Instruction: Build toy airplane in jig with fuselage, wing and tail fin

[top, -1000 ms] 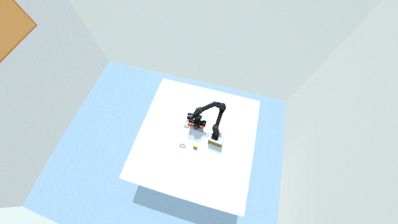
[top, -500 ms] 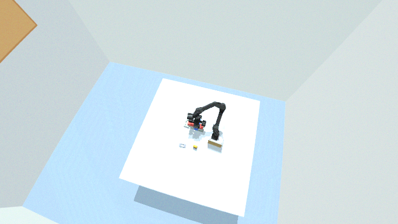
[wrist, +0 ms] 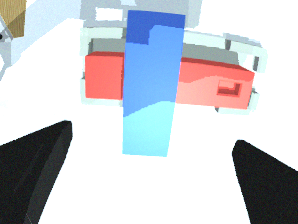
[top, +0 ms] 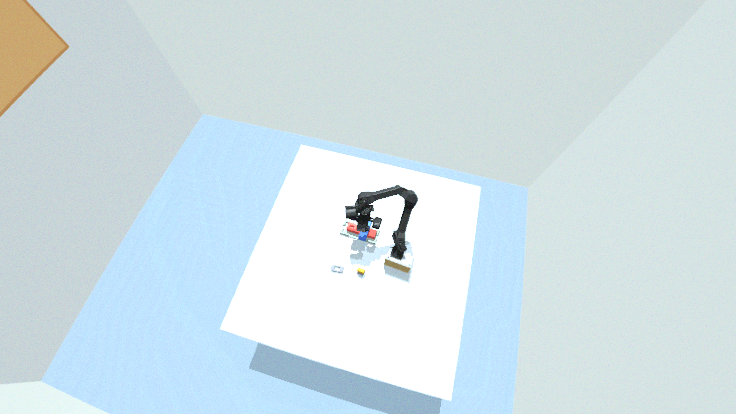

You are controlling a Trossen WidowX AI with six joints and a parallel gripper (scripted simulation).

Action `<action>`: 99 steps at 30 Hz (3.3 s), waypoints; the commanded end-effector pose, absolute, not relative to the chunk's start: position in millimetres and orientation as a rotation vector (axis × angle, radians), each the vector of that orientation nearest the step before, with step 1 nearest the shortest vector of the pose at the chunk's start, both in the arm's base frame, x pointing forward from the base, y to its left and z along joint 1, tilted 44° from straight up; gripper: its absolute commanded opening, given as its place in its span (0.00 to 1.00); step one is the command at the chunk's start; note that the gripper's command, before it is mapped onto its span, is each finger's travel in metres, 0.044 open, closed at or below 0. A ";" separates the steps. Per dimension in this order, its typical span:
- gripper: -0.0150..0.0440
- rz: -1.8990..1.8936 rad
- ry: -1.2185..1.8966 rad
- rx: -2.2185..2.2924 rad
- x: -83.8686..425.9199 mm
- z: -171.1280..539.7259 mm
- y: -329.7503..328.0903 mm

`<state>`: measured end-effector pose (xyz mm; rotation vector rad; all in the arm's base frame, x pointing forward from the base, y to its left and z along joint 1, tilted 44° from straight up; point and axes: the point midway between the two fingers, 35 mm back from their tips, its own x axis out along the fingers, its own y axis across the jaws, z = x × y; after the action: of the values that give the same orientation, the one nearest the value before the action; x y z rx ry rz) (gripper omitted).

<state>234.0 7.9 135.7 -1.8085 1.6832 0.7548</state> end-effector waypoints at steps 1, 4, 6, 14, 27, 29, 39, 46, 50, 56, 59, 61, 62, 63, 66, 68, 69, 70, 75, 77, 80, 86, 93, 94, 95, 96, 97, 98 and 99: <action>1.00 0.567 1.700 -1.667 234.9 136.4 10.9; 1.00 0.290 1.691 -1.449 234.9 135.8 10.0; 1.00 0.114 1.669 -1.299 235.0 135.3 9.4; 1.00 -0.503 1.475 -0.688 235.2 133.7 7.0; 1.00 -0.551 1.452 -0.634 235.2 133.5 6.8; 1.00 -0.551 1.452 -0.634 235.2 133.5 6.8; 1.00 -0.524 1.445 -0.640 238.5 109.6 37.5; 1.00 -0.488 1.441 -0.653 221.4 48.9 108.3; 1.00 -0.504 1.453 -0.653 186.3 2.8 151.9; 1.00 -0.550 1.451 -0.615 157.1 -30.5 176.6; 1.00 -0.550 1.451 -0.615 157.1 -30.5 176.6; 1.00 -0.550 1.451 -0.615 157.1 -30.5 176.6; 1.00 -0.550 1.451 -0.615 157.4 -32.3 175.1; 1.00 -0.550 1.451 -0.615 158.2 -37.9 170.6; 1.00 -0.550 1.450 -0.615 160.3 -65.8 144.3; 1.00 -0.551 1.450 -0.615 160.2 -72.0 137.5; 1.00 -0.551 1.450 -0.615 160.2 -72.0 137.5; 1.00 -0.551 1.450 -0.615 160.2 -72.0 137.5; 1.00 -0.551 1.450 -0.616 160.8 -79.5 130.5; 1.00 -0.551 1.450 -0.616 161.0 -83.0 127.2; 1.00 -0.551 1.450 -0.616 161.0 -83.0 127.2; 1.00 -0.551 1.450 -0.616 161.9 -88.5 122.6; 1.00 -0.551 1.449 -0.616 162.9 -97.1 115.1; 1.00 -0.551 1.449 -0.616 163.1 -98.3 114.0; 1.00 -0.551 1.449 -0.616 163.2 -99.5 112.9; 1.00 -0.551 1.449 -0.616 163.3 -100.7 111.7; 1.00 -0.551 1.449 -0.616 163.4 -101.9 110.6; 1.00 -0.551 1.449 -0.616 163.5 -103.1 109.5; 1.00 -0.551 1.449 -0.616 163.6 -104.3 108.4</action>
<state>164.8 115.3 -99.2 -0.5997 1.4461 -0.5467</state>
